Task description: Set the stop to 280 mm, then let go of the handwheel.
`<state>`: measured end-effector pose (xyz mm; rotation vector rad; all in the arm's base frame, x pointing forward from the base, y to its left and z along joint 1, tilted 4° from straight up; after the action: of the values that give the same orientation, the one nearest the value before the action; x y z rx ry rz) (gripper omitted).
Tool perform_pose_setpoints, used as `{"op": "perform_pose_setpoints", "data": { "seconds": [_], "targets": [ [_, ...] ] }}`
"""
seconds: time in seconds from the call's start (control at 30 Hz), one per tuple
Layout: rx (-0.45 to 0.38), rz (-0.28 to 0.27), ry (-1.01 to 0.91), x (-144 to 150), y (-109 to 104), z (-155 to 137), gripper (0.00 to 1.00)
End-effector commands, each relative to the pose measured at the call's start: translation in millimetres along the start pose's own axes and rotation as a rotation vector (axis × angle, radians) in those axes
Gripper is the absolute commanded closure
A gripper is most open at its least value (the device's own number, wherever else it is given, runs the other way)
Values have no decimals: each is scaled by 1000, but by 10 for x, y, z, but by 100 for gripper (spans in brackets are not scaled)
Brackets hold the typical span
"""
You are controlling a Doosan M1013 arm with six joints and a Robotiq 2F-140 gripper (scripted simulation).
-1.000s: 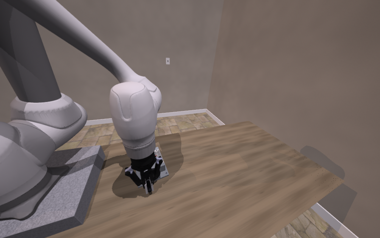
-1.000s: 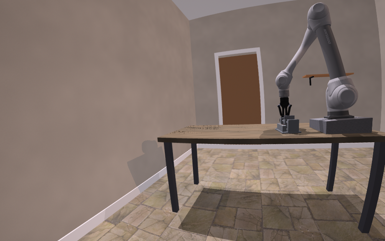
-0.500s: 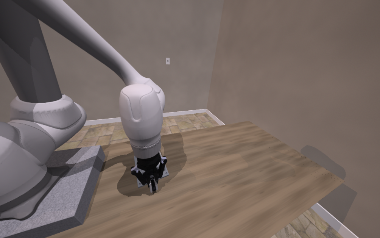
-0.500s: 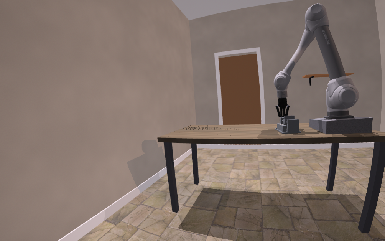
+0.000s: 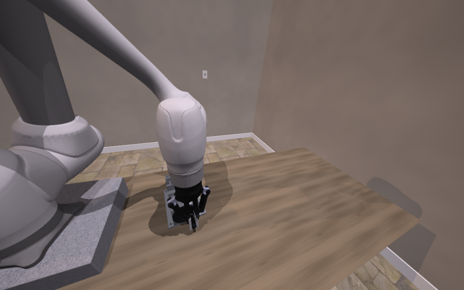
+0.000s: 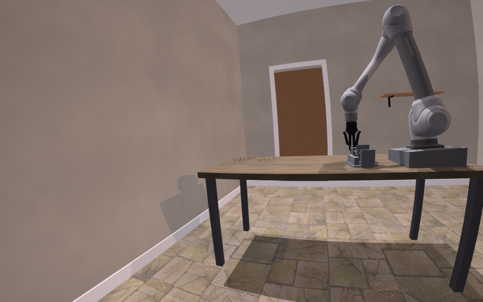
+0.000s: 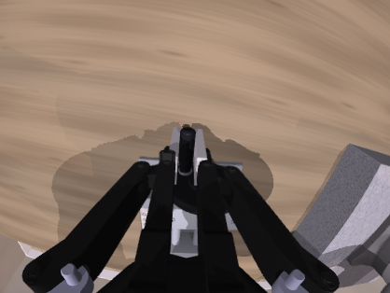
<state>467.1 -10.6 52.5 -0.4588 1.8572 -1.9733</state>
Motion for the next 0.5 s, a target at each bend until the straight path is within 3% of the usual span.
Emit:
{"op": "perform_pose_setpoints", "data": {
  "seconds": [0.0, 0.47],
  "targets": [
    [0, 0, 0, -26, -35, 4, 96],
    [0, 0, 0, -67, -175, 13, 96]
  ]
}}
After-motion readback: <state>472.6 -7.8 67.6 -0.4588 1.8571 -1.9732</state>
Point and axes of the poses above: the point where the finger pads meet when closed, its own y axis out along the fingers, its own x axis across the jaws, z = x × y, the point moved 4 cm from there along -y, back along the fingers, and after that the axes turned 11 degrees about -y, right-handed, at the moved point
